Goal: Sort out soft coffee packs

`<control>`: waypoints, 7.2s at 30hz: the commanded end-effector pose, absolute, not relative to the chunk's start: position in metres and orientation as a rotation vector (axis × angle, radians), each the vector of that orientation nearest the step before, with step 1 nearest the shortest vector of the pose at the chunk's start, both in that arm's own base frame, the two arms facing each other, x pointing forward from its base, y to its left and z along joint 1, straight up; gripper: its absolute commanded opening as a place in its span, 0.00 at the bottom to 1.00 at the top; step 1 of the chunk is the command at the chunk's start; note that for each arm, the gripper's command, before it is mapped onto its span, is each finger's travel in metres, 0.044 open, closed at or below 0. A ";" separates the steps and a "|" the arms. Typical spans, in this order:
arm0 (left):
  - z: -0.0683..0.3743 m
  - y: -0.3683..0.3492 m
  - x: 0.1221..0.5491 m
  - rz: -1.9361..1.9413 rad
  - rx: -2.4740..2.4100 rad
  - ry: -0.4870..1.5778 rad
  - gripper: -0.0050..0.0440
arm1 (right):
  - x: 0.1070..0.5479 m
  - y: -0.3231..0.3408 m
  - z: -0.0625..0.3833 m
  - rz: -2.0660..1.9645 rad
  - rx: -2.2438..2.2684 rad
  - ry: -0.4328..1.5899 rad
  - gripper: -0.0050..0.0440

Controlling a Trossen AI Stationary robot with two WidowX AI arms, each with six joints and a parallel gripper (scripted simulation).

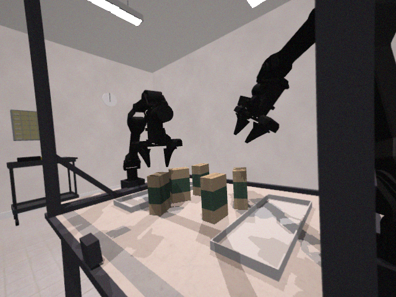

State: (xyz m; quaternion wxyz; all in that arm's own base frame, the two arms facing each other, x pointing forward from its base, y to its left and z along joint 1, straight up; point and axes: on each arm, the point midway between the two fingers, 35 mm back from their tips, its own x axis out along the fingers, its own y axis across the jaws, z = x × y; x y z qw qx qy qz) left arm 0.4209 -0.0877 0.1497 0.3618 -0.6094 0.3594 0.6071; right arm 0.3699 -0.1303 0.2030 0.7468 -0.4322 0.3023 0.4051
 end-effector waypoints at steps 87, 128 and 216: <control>0.127 -0.089 0.422 1.544 -1.593 0.916 0.83 | 0.418 -0.145 0.104 1.636 -1.689 0.830 0.84; 0.078 -0.089 0.423 1.544 -1.593 0.916 0.83 | 0.419 -0.146 0.054 1.636 -1.689 0.830 0.84; 0.070 -0.089 0.423 1.544 -1.593 0.916 0.83 | 0.418 -0.146 0.067 1.636 -1.689 0.830 0.33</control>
